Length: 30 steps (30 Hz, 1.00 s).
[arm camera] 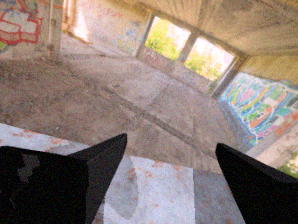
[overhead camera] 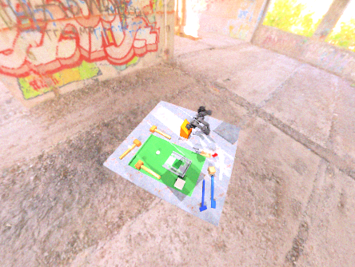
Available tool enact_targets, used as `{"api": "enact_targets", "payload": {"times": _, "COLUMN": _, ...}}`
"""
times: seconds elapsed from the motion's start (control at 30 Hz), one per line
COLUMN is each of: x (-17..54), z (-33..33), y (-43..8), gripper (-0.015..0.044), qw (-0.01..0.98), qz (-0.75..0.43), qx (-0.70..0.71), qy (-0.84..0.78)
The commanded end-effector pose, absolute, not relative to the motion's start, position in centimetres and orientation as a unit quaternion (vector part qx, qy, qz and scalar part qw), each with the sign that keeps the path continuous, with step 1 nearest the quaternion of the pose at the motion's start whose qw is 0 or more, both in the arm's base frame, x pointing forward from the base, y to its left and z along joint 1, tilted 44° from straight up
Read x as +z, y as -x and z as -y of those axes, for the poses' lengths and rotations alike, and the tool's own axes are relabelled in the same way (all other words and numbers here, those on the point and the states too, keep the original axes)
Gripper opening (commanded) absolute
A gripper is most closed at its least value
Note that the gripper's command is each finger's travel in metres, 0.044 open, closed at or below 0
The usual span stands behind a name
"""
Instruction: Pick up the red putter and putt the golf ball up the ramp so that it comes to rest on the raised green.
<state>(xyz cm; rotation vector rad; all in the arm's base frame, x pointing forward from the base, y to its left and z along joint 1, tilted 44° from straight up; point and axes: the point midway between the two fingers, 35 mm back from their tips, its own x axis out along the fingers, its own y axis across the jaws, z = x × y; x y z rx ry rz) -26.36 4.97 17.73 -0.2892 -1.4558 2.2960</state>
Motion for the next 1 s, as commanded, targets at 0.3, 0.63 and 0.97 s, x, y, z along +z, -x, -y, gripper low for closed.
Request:
{"api": "enact_targets", "payload": {"times": 0.3, "x": 15.0, "z": 9.1, "y": 27.8, "gripper": 0.044, "qw": -0.102, "qz": 0.608, "qx": 0.787, "qy": 0.029}}
{"api": "enact_targets", "payload": {"times": 0.63, "x": 12.4, "z": 22.4, "y": 20.4, "gripper": 0.044, "qw": -0.384, "qz": 0.648, "qx": 0.653, "qy": -0.078}}
{"api": "enact_targets", "payload": {"times": 0.97, "x": 9.2, "z": 29.4, "y": 5.1, "gripper": 0.044, "qw": -0.643, "qz": 0.62, "qx": 0.402, "qy": -0.203}}
